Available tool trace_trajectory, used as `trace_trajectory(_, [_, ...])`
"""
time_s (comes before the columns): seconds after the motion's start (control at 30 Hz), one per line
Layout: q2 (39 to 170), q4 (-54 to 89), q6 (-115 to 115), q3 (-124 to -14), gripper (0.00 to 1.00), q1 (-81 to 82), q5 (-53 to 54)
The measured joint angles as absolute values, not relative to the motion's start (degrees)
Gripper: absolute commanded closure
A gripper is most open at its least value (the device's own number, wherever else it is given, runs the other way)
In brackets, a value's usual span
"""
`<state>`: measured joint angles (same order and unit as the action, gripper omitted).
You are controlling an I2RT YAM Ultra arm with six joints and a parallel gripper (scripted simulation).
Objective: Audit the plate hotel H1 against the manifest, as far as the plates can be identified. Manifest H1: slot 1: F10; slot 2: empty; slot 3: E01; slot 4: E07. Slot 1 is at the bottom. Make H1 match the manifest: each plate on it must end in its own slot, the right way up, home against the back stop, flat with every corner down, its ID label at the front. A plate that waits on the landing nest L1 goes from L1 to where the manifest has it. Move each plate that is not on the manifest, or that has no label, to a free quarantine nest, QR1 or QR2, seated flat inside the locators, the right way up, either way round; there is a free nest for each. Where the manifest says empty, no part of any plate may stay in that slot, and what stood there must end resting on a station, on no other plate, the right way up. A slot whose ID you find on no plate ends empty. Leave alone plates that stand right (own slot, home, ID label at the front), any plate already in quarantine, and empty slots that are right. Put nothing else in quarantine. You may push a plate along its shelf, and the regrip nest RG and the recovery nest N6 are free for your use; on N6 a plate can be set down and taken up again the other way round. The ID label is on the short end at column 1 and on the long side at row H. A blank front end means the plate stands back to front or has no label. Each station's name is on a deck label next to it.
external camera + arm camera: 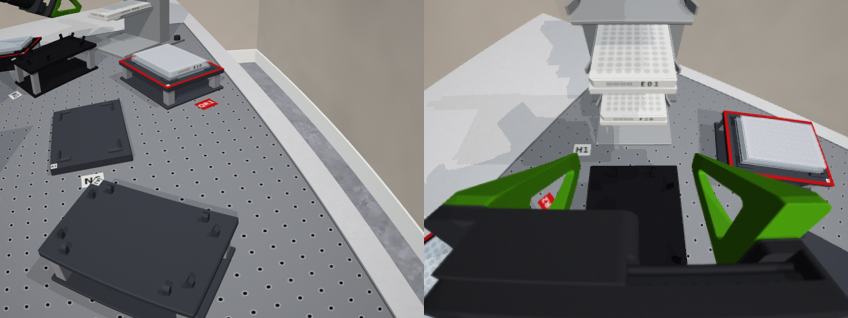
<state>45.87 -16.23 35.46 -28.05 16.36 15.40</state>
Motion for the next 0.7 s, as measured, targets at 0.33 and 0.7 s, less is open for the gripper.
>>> trace_trajectory(0.33, [49.43,-17.56,35.46,-30.17,0.0,16.16,15.62])
trace_trajectory(0.7, [52.58,-18.74,35.46,-32.36,0.0,15.99,15.81])
